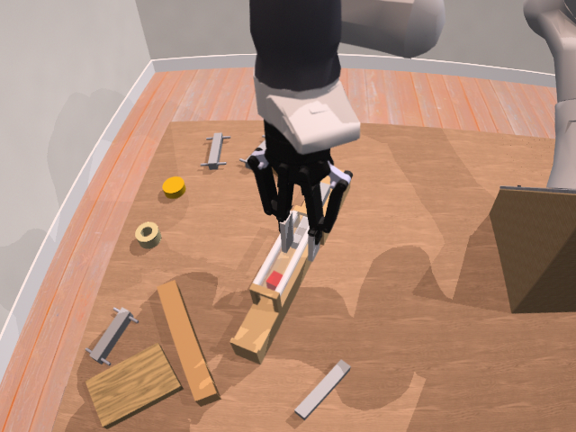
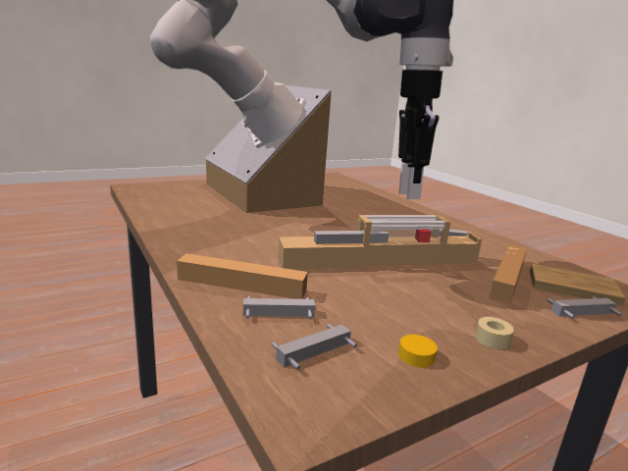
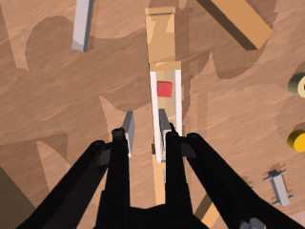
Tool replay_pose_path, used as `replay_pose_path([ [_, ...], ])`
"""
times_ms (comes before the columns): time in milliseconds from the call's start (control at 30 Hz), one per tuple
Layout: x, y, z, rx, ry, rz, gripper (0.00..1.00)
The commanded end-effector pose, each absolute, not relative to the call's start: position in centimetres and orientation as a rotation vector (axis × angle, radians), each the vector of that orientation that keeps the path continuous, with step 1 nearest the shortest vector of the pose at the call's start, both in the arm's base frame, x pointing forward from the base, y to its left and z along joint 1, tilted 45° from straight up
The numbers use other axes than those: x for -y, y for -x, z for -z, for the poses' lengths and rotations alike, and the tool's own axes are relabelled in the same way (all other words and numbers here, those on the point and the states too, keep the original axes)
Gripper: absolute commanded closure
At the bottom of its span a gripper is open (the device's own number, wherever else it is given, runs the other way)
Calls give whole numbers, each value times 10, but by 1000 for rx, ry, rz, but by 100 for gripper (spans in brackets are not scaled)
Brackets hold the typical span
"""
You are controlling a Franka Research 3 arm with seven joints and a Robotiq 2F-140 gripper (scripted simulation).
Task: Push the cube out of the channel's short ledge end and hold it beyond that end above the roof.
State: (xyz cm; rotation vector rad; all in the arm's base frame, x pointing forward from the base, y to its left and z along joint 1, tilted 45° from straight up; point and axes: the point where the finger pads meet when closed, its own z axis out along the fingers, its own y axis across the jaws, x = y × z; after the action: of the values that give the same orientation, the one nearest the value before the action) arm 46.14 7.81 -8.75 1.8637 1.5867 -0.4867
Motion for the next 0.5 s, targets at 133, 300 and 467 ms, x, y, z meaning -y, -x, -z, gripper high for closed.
replay_pose_path([
  [133, -166, -415, 192, -1246, -2037, 380, 77],
  [300, -188, -396, 223, -1233, -2042, 377, 77],
  [467, -188, -396, 223, -1233, -2042, 377, 77],
])
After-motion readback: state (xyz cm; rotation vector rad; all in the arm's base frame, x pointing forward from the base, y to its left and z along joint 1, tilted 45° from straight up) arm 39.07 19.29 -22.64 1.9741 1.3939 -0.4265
